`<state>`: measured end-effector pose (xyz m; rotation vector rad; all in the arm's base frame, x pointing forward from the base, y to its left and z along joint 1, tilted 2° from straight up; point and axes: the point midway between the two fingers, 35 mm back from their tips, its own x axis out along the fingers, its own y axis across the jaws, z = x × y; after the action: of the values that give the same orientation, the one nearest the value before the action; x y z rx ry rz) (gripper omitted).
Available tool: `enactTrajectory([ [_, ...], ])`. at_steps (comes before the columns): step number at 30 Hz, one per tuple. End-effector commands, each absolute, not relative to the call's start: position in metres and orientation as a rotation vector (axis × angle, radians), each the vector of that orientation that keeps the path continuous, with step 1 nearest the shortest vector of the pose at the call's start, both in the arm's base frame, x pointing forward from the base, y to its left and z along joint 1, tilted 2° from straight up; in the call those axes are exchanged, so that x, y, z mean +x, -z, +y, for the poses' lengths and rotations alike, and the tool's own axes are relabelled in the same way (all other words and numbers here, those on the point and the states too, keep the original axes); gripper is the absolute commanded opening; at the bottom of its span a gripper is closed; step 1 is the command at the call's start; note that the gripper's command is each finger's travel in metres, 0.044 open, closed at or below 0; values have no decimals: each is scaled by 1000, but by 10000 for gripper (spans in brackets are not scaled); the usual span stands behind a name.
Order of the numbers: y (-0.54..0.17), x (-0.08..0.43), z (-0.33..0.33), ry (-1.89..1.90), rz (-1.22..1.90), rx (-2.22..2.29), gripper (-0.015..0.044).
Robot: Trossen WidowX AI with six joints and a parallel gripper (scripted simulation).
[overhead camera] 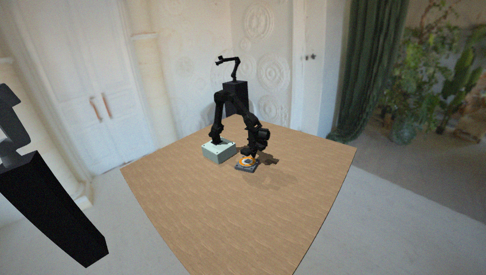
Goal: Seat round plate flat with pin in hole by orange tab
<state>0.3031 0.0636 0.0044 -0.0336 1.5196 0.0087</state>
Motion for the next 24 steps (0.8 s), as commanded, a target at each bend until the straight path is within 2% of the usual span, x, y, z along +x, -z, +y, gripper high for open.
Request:
enactTrajectory([
  [1, -5, 309, 63, -16, 1518, -35, 0],
  [24, -6, 334, 38, -15, 1516, -37, 0],
])
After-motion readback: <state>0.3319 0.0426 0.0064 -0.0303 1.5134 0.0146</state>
